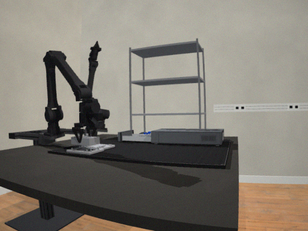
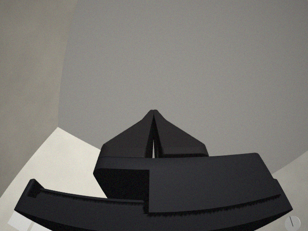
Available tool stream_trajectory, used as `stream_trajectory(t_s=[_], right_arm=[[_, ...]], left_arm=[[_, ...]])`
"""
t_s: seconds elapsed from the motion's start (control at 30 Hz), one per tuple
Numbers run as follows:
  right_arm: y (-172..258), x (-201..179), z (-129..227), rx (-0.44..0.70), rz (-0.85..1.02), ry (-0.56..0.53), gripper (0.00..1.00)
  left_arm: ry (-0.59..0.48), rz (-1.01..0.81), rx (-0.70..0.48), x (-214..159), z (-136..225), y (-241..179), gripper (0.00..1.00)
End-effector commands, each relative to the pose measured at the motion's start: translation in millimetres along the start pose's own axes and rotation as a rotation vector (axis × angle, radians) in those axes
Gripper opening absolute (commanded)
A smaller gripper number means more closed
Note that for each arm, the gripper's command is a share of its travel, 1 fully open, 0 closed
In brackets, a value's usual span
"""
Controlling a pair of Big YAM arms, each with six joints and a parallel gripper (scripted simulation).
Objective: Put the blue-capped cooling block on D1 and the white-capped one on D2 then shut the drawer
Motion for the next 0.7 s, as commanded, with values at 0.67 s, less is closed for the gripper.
stream_trajectory(t_s=[0.67], right_arm=[[-8, 27, 36, -0.008, 0.003, -0.088, 0.0]], left_arm=[[0.034, -0.008, -0.005, -19, -8, -5, 0.0]])
Point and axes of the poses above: on each arm, the point where the finger pads meet when closed, its own z axis back along the fingers, its own y axis across the jaws, x = y × z, the point moved 9 cm from there along z, back along the fingers, and after that the axes turned 7 degrees about -z, right-handed, at the moved point
